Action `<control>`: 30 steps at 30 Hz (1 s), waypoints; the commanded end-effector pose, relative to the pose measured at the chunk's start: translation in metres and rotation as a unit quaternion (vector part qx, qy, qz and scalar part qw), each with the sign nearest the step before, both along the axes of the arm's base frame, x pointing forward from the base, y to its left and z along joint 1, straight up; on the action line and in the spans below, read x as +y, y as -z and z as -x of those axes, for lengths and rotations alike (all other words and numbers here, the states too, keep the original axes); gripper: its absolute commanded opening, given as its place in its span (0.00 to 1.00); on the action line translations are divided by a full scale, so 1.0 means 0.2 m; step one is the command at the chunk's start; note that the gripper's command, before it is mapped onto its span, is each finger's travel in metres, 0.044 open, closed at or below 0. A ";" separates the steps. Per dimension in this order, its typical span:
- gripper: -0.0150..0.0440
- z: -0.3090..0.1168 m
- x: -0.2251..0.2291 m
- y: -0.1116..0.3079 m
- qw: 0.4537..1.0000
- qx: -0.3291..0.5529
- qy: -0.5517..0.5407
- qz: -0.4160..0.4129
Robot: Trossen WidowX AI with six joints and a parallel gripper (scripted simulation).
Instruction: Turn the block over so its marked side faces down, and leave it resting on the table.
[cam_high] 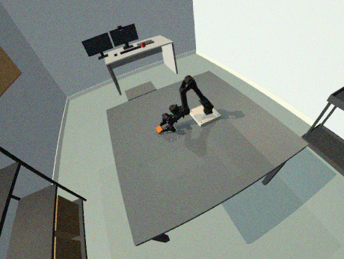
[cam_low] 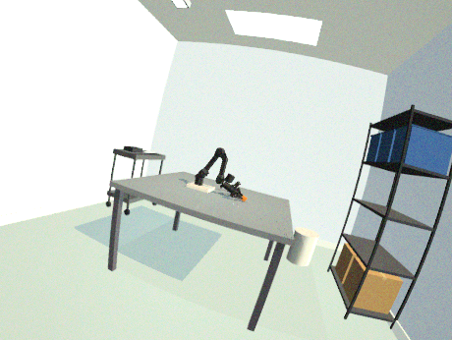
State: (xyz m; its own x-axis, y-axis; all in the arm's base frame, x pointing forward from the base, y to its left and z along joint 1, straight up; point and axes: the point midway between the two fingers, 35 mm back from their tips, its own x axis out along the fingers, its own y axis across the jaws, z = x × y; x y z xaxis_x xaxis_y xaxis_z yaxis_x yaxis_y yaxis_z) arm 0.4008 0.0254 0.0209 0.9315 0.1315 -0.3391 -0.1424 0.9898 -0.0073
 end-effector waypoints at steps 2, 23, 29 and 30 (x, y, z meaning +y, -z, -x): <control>0.25 0.01 0.00 0.00 1.000 0.000 -0.002 -0.003; 1.00 0.01 0.00 0.00 1.000 0.000 -0.002 -0.003; 1.00 0.01 0.00 0.00 1.000 0.000 -0.002 -0.003; 1.00 0.01 0.00 0.00 1.000 0.000 -0.002 -0.003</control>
State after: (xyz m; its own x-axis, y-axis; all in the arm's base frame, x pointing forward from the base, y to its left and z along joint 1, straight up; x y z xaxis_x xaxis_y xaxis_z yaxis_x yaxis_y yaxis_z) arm 0.4003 0.0254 0.0210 0.9319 0.1317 -0.3379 -0.1425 0.9898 -0.0072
